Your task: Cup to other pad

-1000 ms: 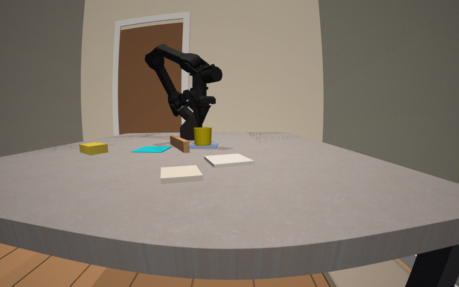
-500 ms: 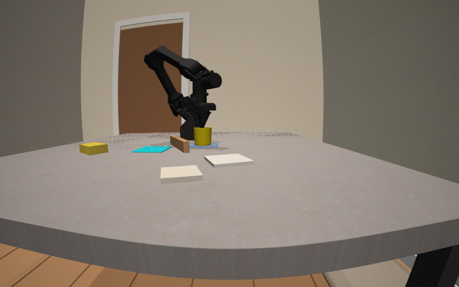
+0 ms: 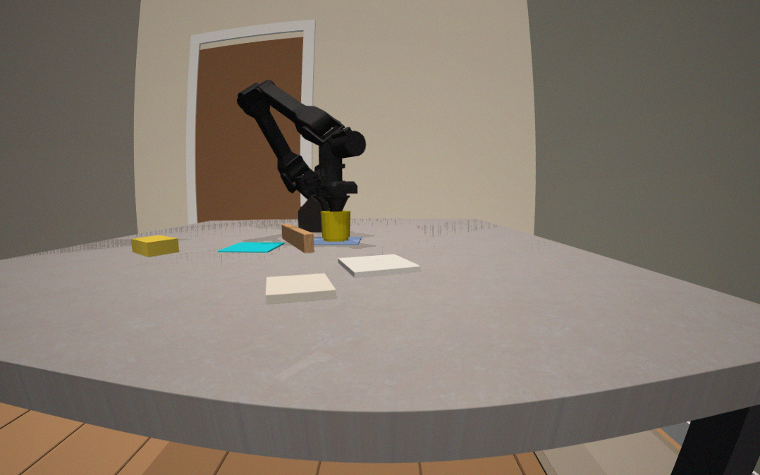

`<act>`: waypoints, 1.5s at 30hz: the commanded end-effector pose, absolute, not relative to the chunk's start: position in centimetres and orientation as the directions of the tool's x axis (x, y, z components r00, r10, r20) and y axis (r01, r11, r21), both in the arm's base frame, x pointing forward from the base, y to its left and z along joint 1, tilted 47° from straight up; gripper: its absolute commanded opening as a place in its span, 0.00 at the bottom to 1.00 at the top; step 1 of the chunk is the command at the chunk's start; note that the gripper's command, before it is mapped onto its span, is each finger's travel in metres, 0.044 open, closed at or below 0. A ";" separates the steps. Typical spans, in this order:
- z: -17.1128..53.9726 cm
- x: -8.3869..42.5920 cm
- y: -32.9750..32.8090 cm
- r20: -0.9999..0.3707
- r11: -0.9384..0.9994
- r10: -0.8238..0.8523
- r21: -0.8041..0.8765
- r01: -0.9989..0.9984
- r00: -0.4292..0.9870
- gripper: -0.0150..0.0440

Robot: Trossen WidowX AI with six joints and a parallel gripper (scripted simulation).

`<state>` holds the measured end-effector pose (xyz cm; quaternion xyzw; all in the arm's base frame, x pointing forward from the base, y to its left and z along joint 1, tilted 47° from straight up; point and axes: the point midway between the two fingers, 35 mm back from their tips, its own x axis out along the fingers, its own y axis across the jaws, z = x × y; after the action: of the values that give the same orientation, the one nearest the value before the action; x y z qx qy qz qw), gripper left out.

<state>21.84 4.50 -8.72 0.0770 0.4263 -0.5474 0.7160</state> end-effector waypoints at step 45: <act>-4.8 21.6 8.6 -0.693 0.393 -0.720 -0.362 0.845 0.038 0.25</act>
<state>21.60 7.81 -5.53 0.0683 0.4276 -0.5464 0.7168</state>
